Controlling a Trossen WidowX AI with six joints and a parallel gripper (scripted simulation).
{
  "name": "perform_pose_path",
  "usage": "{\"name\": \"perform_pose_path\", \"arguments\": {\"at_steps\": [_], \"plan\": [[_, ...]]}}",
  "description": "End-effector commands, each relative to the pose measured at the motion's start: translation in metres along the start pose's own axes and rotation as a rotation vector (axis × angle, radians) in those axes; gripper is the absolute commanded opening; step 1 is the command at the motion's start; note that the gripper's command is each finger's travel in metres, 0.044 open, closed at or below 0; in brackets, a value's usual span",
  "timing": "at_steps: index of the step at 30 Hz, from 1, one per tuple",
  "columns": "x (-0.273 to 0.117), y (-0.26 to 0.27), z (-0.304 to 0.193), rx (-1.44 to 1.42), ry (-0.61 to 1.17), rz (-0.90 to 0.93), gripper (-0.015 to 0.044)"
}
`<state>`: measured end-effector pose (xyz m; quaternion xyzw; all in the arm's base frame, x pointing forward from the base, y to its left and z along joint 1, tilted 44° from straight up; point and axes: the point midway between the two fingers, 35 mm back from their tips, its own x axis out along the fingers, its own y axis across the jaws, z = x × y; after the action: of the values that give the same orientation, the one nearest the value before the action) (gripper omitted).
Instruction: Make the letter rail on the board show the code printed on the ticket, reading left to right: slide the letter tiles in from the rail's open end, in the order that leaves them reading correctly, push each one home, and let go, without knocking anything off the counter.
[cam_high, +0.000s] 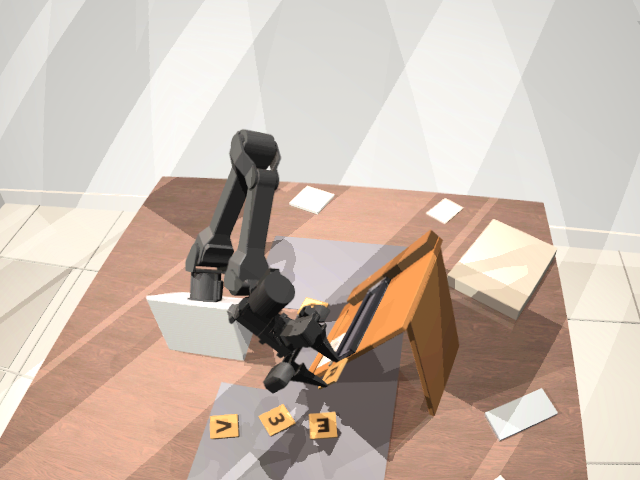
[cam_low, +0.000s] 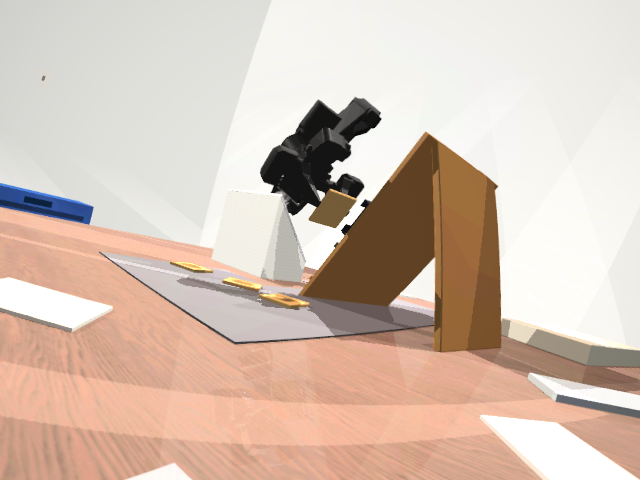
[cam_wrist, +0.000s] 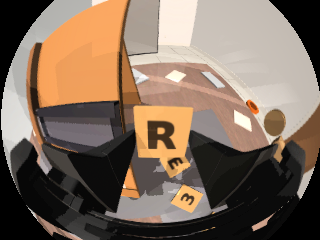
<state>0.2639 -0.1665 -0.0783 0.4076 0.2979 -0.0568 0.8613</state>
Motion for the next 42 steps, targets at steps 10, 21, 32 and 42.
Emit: {"name": "perform_pose_path", "arguments": {"at_steps": [10,21,32,42], "plan": [[0.0,0.007,0.001,-0.002,-0.003,-0.001,0.0],[0.0,0.013,0.001,-0.002,-0.003,-0.001,0.0],[0.0,0.019,0.001,-0.001,-0.003,-0.001,0.0],[0.0,0.024,0.001,-0.001,-0.003,-0.001,0.0]]}}
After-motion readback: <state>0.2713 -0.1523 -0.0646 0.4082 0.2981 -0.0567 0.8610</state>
